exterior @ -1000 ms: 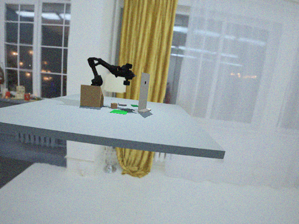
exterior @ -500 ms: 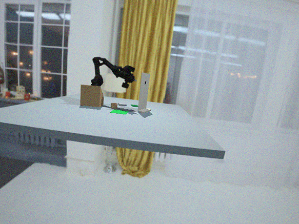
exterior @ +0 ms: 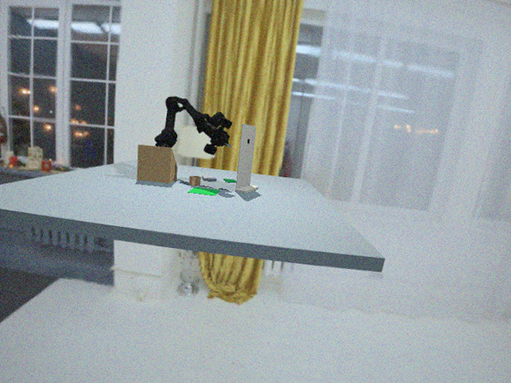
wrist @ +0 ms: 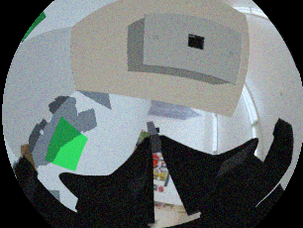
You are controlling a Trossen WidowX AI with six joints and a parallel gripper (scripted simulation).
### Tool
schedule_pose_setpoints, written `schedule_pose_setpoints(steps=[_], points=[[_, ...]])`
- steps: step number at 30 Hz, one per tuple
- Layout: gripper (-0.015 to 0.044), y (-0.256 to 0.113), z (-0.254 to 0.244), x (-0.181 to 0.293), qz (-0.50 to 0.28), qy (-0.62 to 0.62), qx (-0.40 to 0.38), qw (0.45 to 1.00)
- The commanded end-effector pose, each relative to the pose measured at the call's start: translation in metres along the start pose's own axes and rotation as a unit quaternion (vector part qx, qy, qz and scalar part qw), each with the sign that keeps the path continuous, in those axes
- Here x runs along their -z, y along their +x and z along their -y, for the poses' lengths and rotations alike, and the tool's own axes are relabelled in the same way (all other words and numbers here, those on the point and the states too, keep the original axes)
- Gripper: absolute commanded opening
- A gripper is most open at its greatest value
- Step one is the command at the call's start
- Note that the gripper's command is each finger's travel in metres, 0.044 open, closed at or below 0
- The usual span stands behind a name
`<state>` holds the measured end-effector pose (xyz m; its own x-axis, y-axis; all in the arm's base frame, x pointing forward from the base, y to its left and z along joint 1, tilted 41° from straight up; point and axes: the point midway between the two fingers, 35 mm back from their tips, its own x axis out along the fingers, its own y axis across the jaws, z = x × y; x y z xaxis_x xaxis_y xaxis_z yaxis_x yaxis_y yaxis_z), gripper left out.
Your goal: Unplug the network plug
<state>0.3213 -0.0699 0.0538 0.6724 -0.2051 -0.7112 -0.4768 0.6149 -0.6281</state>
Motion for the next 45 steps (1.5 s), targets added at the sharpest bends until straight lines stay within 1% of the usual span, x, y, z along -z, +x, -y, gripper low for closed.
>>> schedule_pose_setpoints(steps=[1,23,45], points=[[0.0000,0.012,-0.010,0.009,0.001,-0.009,-0.030,0.999],[0.0000,0.049,-0.060,0.050,0.040,-0.020,-0.157,0.987],[0.0000,0.064,-0.113,0.082,0.118,0.010,-0.248,0.961]])
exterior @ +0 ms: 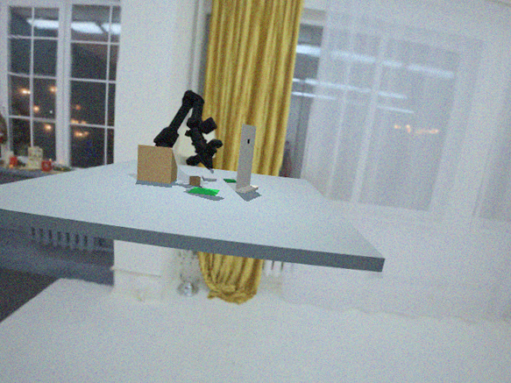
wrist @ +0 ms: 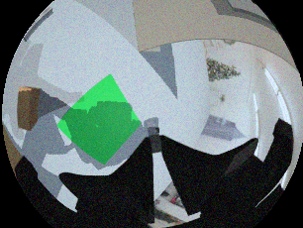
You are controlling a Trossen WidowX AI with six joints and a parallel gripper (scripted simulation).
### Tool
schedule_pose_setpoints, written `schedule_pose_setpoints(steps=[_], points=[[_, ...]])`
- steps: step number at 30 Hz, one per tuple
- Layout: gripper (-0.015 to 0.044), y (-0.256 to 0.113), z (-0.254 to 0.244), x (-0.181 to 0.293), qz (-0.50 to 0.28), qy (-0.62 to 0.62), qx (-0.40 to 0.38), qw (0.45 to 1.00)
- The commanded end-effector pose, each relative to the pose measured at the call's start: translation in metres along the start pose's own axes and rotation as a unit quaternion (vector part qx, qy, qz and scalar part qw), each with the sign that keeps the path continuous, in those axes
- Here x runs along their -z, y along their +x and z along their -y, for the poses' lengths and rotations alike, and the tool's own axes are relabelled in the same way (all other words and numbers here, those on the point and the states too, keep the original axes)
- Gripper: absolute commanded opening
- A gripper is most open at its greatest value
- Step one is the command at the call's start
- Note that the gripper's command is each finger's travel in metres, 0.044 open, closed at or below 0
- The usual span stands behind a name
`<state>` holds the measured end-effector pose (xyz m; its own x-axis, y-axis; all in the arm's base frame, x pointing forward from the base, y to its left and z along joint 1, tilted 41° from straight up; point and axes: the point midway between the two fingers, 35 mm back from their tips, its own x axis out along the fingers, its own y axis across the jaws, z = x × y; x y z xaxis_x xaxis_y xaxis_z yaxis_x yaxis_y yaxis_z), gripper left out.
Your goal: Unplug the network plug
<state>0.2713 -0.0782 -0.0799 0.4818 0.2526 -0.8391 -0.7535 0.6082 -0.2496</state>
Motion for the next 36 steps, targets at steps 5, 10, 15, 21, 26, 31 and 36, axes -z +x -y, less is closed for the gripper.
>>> schedule_pose_setpoints(steps=[5,10,15,21,26,31,36], points=[[0.0000,0.009,-0.019,0.012,0.042,0.013,-0.028,0.999],[0.0000,0.011,-0.022,0.014,0.049,0.015,-0.031,0.998],[0.0000,0.015,-0.024,0.013,0.049,0.015,-0.032,0.998],[0.0000,0.021,-0.028,0.013,0.049,0.015,-0.032,0.998],[0.0000,0.026,-0.031,0.012,0.049,0.015,-0.032,0.998],[0.0000,0.031,-0.035,0.012,0.049,0.015,-0.032,0.998],[0.0000,0.035,-0.038,0.011,0.049,0.016,-0.032,0.998]])
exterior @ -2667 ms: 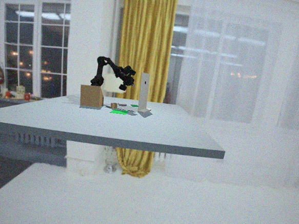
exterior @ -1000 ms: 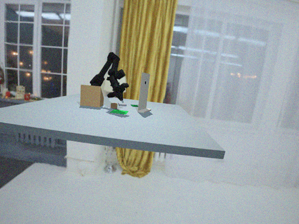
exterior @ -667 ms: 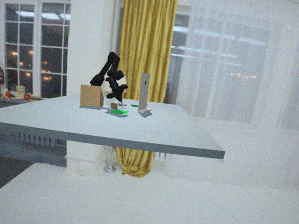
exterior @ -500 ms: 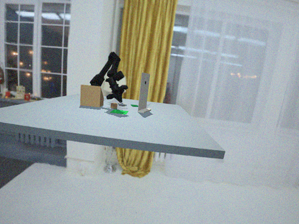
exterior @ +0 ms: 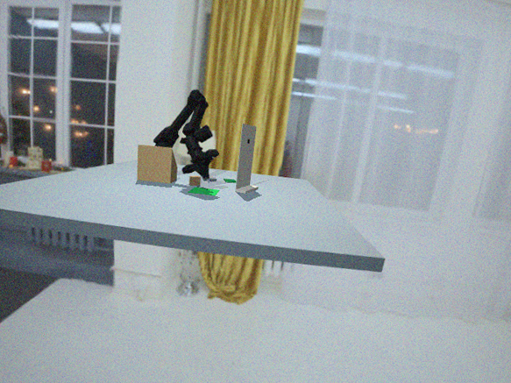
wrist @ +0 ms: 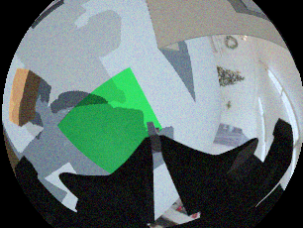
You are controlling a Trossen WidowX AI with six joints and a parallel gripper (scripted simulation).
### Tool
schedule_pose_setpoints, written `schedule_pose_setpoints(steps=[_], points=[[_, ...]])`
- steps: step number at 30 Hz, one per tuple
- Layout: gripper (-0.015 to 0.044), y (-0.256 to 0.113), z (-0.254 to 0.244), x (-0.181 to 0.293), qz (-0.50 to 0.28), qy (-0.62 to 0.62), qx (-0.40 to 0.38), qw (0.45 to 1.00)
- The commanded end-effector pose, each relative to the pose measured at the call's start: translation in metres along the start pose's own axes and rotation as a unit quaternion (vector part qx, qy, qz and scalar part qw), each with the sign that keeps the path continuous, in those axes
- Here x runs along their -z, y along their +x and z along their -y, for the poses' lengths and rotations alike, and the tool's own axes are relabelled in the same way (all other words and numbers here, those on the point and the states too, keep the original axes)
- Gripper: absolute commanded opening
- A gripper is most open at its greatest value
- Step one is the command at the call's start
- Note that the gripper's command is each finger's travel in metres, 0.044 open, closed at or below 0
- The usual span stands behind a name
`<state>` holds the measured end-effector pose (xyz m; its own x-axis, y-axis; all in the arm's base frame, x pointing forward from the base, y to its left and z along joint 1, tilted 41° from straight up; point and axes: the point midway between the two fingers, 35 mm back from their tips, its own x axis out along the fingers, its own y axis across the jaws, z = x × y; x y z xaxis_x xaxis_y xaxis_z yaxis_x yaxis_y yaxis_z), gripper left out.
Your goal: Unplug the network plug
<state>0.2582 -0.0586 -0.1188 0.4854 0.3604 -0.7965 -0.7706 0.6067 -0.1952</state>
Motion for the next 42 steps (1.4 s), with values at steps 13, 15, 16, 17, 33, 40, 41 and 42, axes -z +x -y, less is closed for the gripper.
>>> schedule_pose_setpoints(steps=[13,15,16,17,33,40,41,42], points=[[0.0000,0.016,-0.016,0.001,-0.002,0.006,-0.005,1.000],[0.0000,0.017,-0.017,0.001,-0.002,0.006,-0.005,1.000],[0.0000,0.018,-0.018,0.001,-0.002,0.006,-0.005,1.000],[0.0000,0.019,-0.019,0.001,-0.002,0.006,-0.005,1.000],[0.0000,0.028,-0.027,0.000,-0.001,0.006,-0.005,1.000],[0.0000,0.030,-0.026,-0.002,-0.001,0.007,-0.005,1.000],[0.0000,0.030,-0.027,-0.002,-0.001,0.007,-0.005,1.000],[0.0000,0.031,-0.027,-0.002,-0.001,0.007,-0.005,1.000]])
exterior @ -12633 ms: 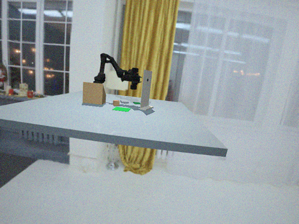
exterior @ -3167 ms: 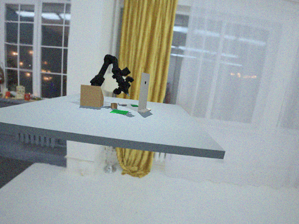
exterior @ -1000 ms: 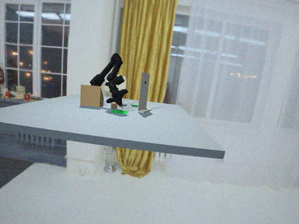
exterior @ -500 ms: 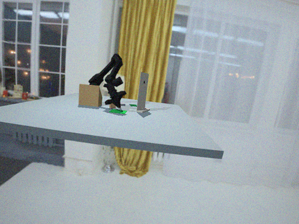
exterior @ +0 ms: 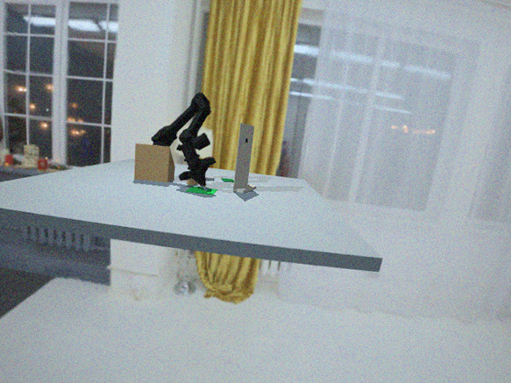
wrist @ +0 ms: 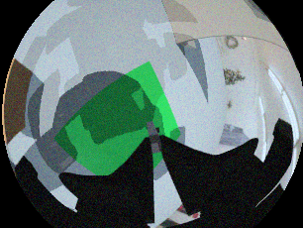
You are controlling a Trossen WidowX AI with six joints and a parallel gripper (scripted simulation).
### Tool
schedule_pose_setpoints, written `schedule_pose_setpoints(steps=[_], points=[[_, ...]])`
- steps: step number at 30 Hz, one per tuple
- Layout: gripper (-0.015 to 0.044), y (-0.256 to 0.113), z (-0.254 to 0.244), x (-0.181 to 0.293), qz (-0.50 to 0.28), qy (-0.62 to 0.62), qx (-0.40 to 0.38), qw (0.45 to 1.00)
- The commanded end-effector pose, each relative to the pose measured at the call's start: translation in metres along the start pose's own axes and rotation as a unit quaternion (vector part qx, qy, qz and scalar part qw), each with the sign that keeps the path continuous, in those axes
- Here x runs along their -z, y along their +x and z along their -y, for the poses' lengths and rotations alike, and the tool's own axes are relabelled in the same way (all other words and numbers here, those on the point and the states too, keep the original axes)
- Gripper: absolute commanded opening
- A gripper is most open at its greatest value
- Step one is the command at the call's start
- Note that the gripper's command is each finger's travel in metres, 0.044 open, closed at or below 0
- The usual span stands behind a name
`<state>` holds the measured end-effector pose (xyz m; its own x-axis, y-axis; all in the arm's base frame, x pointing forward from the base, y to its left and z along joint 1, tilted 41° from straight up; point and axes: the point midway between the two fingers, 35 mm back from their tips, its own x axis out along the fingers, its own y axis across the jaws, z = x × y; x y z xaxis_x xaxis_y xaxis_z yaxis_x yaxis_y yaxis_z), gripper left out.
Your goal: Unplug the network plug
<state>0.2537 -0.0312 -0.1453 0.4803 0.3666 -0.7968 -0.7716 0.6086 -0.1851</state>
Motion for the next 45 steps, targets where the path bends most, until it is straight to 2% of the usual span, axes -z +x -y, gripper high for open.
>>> schedule_pose_setpoints(steps=[1,11,17,45], points=[[0.0000,0.002,-0.002,0.000,-0.002,0.003,-0.001,1.000],[0.0000,0.002,-0.001,-0.001,0.000,0.000,0.000,1.000],[0.0156,0.002,-0.001,-0.001,0.000,0.000,0.000,1.000],[0.0156,-0.021,0.000,0.002,-0.002,0.002,-0.001,1.000]])
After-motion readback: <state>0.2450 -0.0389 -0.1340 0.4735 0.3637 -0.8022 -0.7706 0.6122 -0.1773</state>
